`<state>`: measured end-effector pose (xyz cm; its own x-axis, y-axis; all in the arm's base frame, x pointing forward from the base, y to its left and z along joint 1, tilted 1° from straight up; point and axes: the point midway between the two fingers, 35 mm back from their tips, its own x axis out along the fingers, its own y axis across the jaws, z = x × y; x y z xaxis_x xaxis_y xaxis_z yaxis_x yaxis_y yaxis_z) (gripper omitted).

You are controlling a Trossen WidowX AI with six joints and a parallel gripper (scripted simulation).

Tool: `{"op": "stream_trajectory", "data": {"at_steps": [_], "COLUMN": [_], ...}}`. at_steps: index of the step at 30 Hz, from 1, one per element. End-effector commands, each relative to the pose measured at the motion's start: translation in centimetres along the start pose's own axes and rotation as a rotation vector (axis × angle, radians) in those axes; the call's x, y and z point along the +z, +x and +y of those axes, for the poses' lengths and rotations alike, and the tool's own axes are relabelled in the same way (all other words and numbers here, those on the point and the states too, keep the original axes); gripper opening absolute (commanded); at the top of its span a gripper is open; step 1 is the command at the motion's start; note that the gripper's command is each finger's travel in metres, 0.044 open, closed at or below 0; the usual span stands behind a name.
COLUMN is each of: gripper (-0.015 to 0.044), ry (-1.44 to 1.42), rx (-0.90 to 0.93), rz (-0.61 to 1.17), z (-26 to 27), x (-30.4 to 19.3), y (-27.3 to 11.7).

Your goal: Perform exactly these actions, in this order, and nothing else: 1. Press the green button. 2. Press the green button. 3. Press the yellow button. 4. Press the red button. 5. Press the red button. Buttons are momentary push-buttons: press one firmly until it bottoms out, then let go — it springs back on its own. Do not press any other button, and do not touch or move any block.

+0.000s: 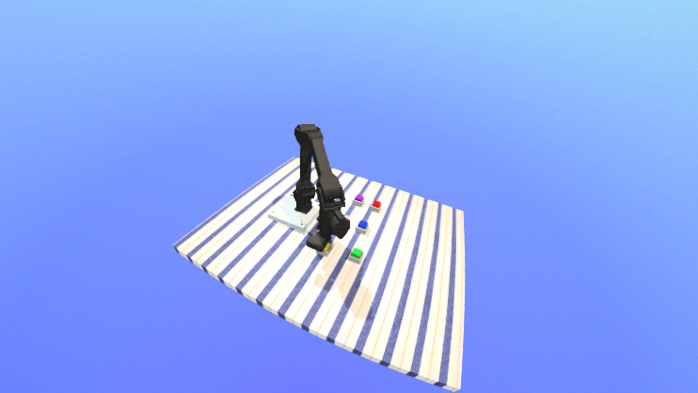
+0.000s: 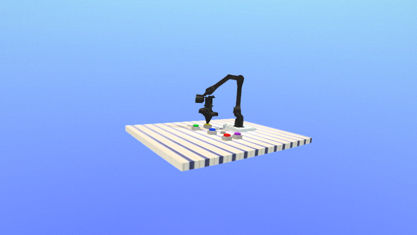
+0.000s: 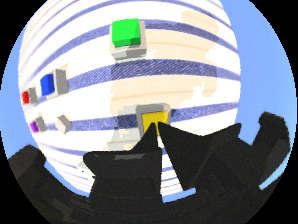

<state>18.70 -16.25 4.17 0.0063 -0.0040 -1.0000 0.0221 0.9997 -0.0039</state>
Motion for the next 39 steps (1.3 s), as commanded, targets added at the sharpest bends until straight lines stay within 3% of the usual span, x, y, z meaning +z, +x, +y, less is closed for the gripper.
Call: {"op": "stream_trajectory", "data": {"at_steps": [1, 16, 20, 27, 32, 39], "gripper": [0.002, 0.002, 0.002, 0.002, 0.002, 0.002], "ry": [-0.003, -0.003, -0.003, -0.003, -0.003, -0.004], "rx": [0.0, 0.0, 0.0, 0.0, 0.0, -0.001], "rz": [0.004, 0.004, 0.004, 0.004, 0.004, 0.004], "z": [0.0, 0.0, 0.0, -0.1, 0.0, 0.4], "x": [-0.1, -0.1, -0.1, 0.0, 0.0, 0.7], "y": [0.3, 0.3, -2.8, -3.9, -9.1, -9.3]}}
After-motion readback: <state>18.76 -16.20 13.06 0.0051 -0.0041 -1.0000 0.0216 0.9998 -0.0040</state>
